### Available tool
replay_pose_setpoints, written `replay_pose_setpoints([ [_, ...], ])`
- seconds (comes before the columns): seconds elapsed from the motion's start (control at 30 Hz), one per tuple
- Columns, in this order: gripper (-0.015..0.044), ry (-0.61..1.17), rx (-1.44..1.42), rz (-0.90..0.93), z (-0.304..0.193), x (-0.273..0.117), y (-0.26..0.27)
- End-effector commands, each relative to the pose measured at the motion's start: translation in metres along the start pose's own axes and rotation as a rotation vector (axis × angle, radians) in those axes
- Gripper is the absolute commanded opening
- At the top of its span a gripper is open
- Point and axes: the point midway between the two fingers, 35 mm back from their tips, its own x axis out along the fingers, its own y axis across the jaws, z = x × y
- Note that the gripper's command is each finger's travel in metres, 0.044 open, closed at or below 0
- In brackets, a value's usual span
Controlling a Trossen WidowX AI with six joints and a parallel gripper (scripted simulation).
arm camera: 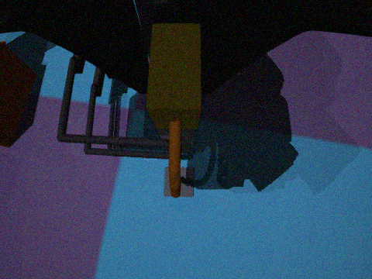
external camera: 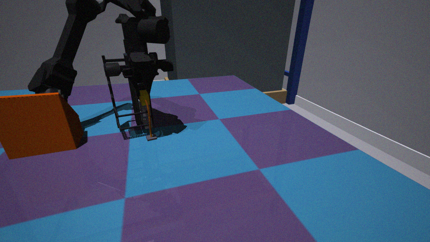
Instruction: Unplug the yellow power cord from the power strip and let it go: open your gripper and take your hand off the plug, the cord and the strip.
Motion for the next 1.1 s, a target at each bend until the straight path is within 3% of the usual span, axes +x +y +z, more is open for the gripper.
replay_pose_setpoints([
  [0.0, 0.0008, 0.000, -0.001, 0.001, 0.000, 0.000, 0.000],
  [1.07, 0.0000, -0.001, 0.003, 0.001, 0.045, -0.004, 0.003],
])
